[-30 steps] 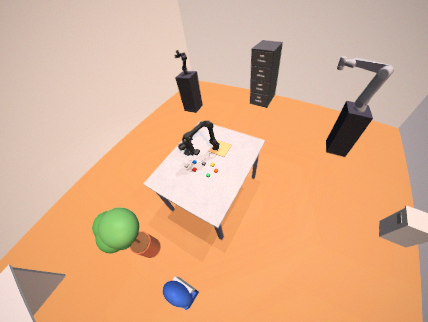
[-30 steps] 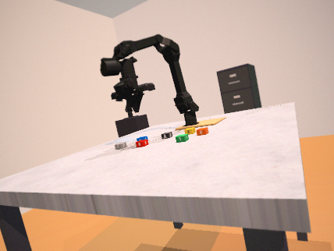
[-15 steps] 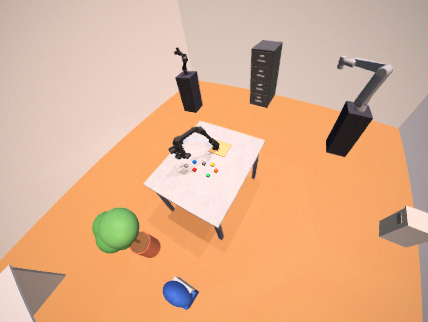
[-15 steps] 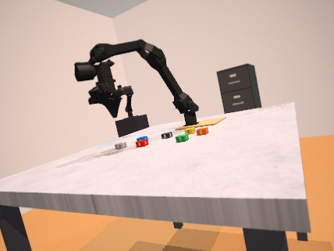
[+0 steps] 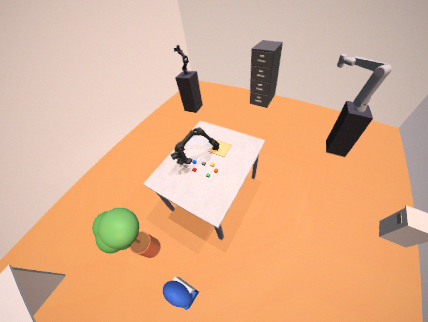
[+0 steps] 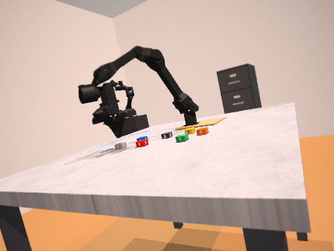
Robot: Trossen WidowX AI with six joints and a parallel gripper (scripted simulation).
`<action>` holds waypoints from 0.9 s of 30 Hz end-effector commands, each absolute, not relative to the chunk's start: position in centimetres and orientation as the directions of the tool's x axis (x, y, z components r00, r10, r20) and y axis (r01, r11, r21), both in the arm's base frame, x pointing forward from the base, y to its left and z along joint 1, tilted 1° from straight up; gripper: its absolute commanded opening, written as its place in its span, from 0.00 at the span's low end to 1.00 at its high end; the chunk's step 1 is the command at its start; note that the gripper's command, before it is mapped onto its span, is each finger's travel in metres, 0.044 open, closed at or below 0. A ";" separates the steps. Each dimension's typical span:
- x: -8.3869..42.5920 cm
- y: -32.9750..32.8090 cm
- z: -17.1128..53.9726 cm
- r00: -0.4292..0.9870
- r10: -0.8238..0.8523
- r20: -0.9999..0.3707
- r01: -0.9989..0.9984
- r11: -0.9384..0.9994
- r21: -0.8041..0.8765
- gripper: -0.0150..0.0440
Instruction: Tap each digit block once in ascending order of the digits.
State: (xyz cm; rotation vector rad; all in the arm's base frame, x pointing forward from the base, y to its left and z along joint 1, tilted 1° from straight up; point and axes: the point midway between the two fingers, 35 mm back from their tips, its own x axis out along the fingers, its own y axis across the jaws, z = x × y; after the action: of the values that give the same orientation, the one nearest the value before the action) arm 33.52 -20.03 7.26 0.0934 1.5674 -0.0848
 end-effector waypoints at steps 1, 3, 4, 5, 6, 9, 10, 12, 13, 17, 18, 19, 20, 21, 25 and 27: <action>33.6 -20.1 6.9 0.014 -0.004 -1.000 0.110 0.994 -0.002 0.29; 33.6 -20.1 6.6 0.014 -0.004 -1.000 0.110 0.994 -0.002 0.29; 33.6 -20.1 6.5 0.014 -0.004 -1.000 0.110 0.994 -0.002 0.29; 33.6 -20.1 6.3 0.014 -0.004 -1.000 0.110 0.994 -0.002 0.29; 33.6 -20.1 6.1 0.014 -0.004 -1.000 0.110 0.994 -0.002 0.29; 33.7 -20.1 5.7 0.014 -0.004 -1.000 0.110 0.994 -0.002 0.29; 33.7 -20.1 5.5 0.014 -0.004 -1.000 0.110 0.994 -0.002 0.29; 33.6 -20.1 5.2 0.014 -0.004 -1.000 0.110 0.994 -0.002 0.29; 33.6 -20.1 5.0 0.014 -0.004 -1.000 0.110 0.994 -0.002 0.29; 33.6 -20.1 4.5 0.014 -0.004 -1.000 0.110 0.994 -0.002 0.29; 33.6 -20.1 4.5 0.014 -0.004 -1.000 0.110 0.994 -0.002 0.29; 33.6 -20.1 4.5 0.014 -0.004 -1.000 0.110 0.994 -0.002 0.29; 33.6 -20.1 4.5 0.014 -0.004 -1.000 0.110 0.994 -0.002 0.29; 33.6 -20.1 4.5 0.014 -0.004 -1.000 0.110 0.994 -0.002 0.29; 33.6 -20.1 6.6 0.014 -0.003 -1.000 0.111 0.994 -0.002 0.29; 33.6 -20.1 7.5 0.014 -0.004 -1.000 0.110 0.994 -0.002 0.29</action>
State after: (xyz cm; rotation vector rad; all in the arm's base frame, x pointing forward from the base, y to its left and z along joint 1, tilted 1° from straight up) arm 33.37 -19.93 5.51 0.0956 1.5727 -0.0826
